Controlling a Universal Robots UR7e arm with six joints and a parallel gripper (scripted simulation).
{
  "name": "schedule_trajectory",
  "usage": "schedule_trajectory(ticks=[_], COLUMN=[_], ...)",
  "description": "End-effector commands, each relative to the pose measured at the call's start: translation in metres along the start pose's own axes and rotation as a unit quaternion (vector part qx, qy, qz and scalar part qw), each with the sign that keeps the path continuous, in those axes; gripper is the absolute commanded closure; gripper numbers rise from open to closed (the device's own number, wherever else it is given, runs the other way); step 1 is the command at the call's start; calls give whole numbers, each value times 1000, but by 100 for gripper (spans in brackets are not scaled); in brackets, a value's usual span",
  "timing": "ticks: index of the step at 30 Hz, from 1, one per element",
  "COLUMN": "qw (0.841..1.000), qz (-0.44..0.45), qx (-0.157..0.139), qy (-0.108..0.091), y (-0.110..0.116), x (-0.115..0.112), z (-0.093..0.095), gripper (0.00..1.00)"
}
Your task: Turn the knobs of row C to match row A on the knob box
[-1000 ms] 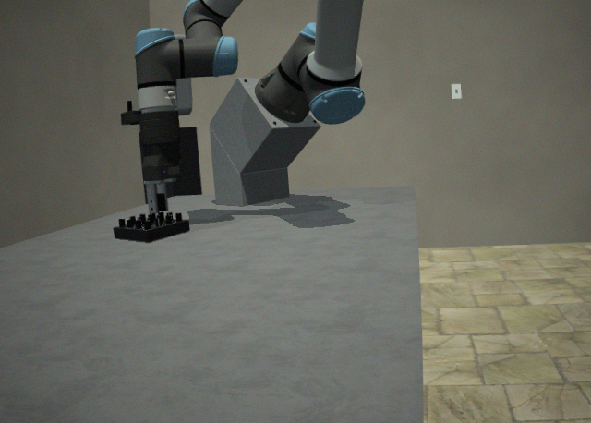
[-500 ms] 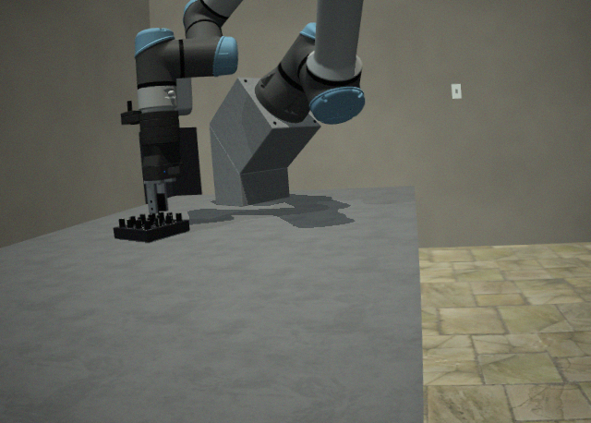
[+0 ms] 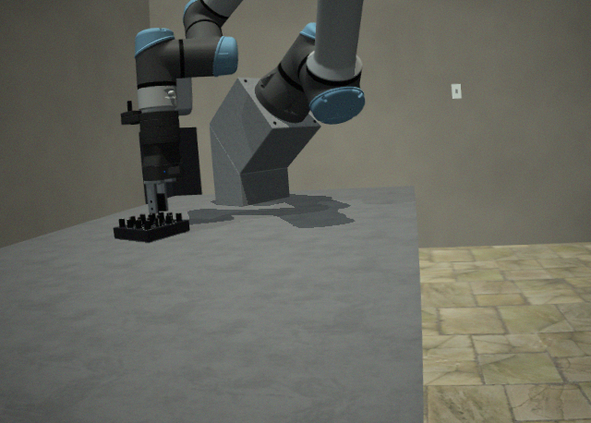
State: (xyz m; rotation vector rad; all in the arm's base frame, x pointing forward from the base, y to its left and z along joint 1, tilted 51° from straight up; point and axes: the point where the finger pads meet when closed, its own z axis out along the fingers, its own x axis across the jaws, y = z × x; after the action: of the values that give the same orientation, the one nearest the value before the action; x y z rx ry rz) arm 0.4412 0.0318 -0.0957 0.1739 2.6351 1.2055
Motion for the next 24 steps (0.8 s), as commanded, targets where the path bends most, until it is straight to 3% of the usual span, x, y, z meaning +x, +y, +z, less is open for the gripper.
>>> schedule_trajectory(ticks=[1,24], qw=[1000,1000], qz=[0,0], qx=[-1,-1], qy=[0,1], y=[0,0], x=[0,0], z=[1,11], gripper=[54,54])
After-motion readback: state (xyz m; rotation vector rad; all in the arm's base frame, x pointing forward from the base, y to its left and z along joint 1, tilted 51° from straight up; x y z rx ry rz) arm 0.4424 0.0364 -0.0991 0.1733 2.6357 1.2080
